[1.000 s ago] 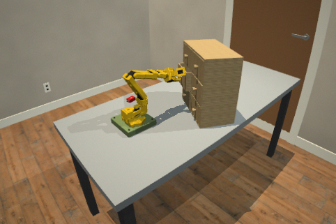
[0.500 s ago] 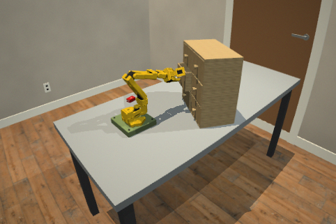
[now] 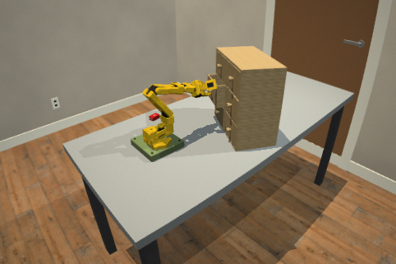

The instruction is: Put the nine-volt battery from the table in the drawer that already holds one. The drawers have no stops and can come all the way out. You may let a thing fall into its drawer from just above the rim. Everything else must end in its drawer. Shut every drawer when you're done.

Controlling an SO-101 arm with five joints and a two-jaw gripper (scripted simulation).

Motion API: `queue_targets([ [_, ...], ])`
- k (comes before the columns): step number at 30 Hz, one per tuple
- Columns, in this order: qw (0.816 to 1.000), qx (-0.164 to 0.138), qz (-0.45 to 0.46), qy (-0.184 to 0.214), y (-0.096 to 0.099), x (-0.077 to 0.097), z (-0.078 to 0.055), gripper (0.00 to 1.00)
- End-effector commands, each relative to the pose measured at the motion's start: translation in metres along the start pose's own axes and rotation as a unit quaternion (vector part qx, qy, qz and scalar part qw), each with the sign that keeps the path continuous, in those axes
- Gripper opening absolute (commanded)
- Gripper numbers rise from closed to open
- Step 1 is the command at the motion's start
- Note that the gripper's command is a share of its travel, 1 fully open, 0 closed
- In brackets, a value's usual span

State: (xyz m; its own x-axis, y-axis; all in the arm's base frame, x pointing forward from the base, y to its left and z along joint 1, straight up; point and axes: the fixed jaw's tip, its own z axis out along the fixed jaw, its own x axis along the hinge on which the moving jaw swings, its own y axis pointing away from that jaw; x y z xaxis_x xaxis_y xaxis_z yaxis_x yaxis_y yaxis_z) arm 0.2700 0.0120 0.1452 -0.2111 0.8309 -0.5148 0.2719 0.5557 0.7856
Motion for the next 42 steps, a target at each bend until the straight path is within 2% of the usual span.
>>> queue_targets([
  [1, 1.000, -0.009, -0.005, 0.014, 0.0041, 0.0083, -0.0032, 0.00],
  [42, 1.000, -0.015, -0.009, 0.023, 0.0045, 0.0147, -0.0120, 0.00],
])
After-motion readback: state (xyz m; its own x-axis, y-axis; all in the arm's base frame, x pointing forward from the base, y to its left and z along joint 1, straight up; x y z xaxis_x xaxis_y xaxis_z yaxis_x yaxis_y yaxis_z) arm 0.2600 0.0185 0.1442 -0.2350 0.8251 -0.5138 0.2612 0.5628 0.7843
